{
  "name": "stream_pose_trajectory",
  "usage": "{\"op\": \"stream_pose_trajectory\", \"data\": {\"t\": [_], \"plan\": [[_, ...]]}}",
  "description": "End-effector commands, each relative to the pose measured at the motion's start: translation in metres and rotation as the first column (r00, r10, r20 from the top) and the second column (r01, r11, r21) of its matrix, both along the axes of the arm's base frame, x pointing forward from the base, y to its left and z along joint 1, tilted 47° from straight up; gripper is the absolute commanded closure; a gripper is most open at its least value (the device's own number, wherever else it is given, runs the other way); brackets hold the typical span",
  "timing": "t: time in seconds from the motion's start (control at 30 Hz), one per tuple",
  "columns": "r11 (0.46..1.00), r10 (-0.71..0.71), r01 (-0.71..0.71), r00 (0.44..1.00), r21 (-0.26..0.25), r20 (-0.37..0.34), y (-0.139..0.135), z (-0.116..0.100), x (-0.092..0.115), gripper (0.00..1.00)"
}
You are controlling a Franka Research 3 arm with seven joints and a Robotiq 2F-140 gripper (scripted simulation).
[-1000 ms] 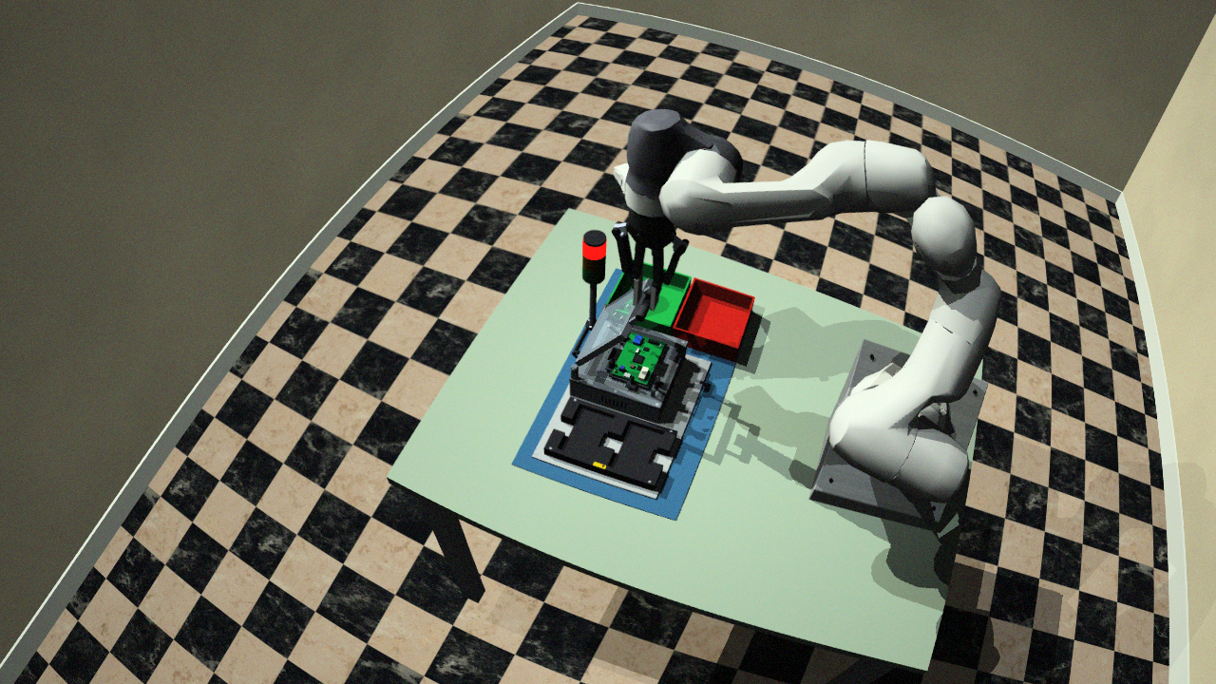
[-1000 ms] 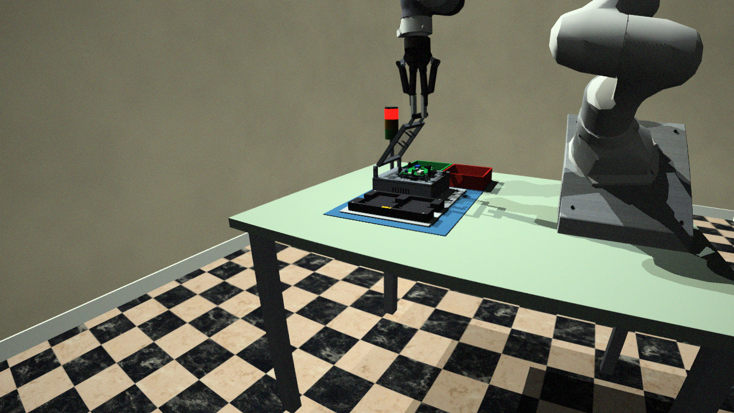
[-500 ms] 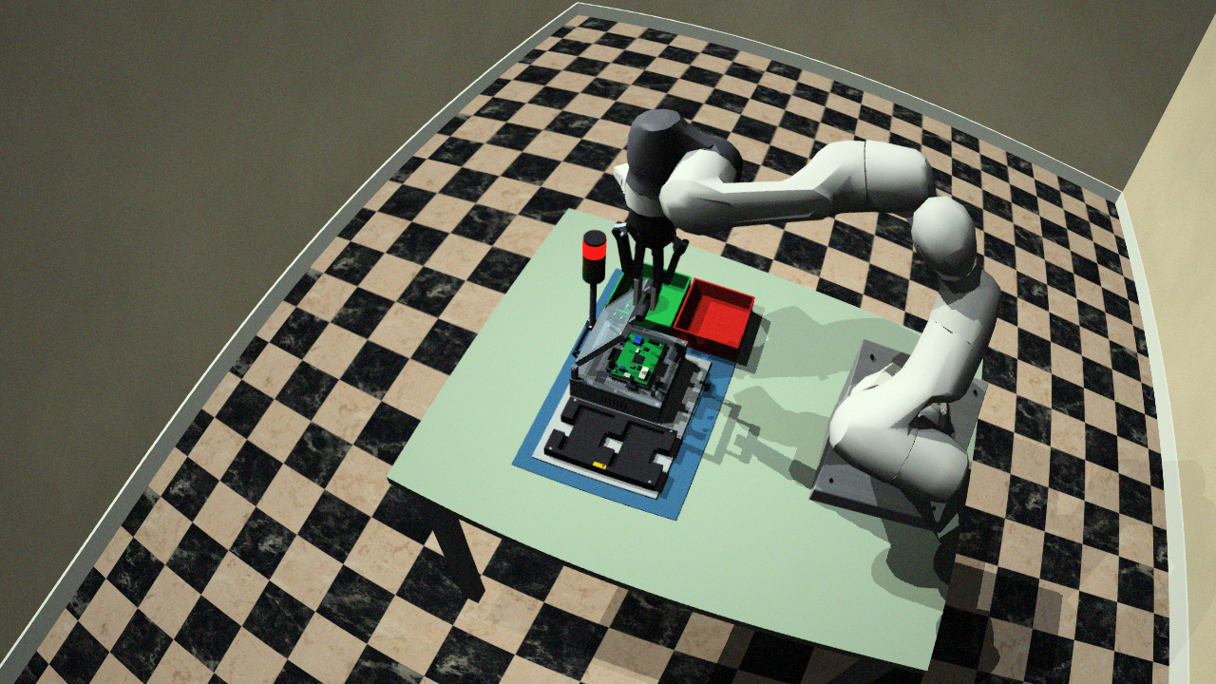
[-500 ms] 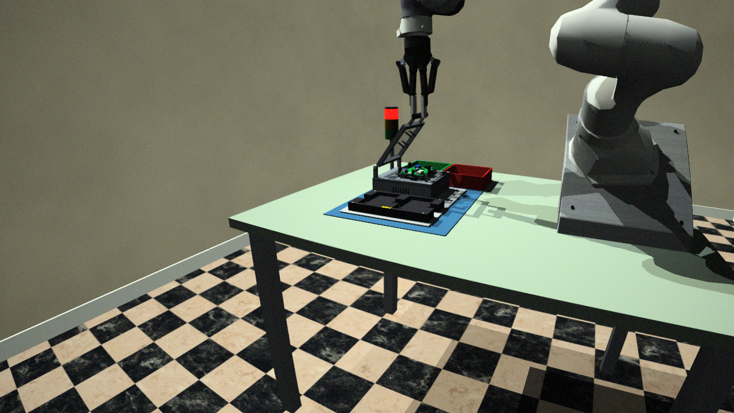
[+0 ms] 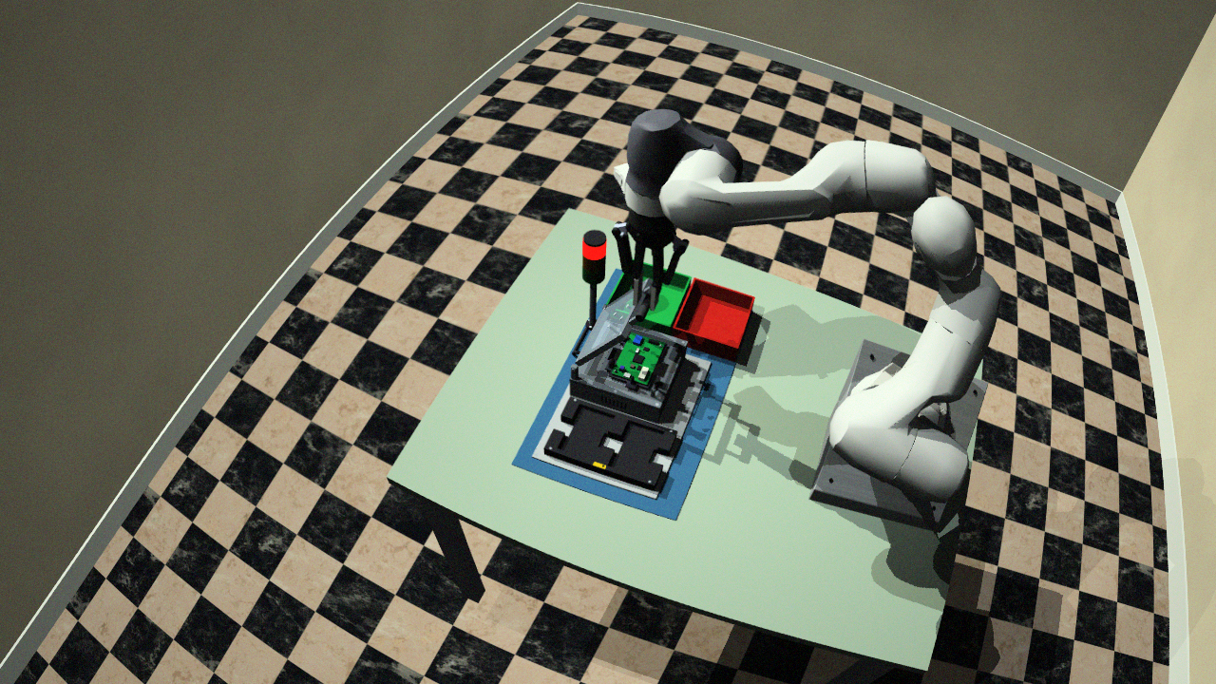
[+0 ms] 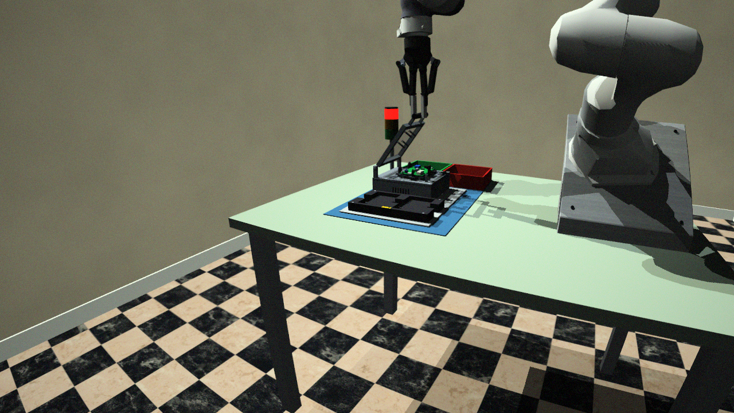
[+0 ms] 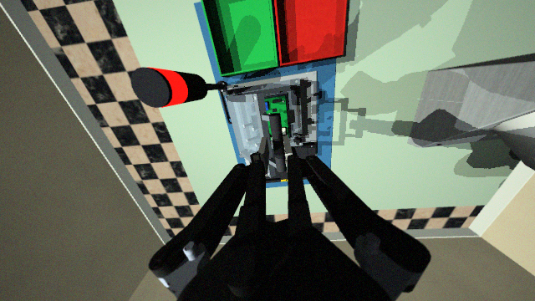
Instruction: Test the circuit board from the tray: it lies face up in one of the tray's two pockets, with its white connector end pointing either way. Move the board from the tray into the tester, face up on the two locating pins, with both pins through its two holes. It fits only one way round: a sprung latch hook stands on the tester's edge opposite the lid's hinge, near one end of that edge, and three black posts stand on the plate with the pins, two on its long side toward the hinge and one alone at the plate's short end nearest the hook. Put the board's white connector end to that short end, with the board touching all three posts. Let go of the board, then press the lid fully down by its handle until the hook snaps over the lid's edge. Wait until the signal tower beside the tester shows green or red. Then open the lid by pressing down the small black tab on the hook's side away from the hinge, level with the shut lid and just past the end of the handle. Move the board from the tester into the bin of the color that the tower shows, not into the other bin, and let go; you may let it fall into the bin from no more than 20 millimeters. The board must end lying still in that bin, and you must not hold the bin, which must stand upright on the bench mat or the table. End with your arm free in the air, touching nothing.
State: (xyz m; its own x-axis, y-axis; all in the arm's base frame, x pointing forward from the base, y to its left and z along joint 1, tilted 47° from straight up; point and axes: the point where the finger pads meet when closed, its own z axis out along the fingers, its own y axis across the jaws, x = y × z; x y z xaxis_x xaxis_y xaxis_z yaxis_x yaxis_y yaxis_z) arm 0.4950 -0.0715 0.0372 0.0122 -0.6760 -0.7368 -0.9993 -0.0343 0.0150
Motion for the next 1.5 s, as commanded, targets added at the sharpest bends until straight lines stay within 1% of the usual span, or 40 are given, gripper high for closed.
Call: {"op": "stream_pose_trajectory", "data": {"t": [0.0, 1.0, 1.47], "plan": [[1.0, -0.012, 0.012, 1.0, -0.002, 0.009, -0.0032, 0.0014, 0.0045, 0.84], [1.0, -0.012, 0.012, 1.0, -0.002, 0.009, -0.0032, 0.0013, 0.0044, 0.84], [1.0, -0.012, 0.012, 1.0, -0.002, 0.009, -0.0005, -0.0018, 0.0012, 0.84]]}}
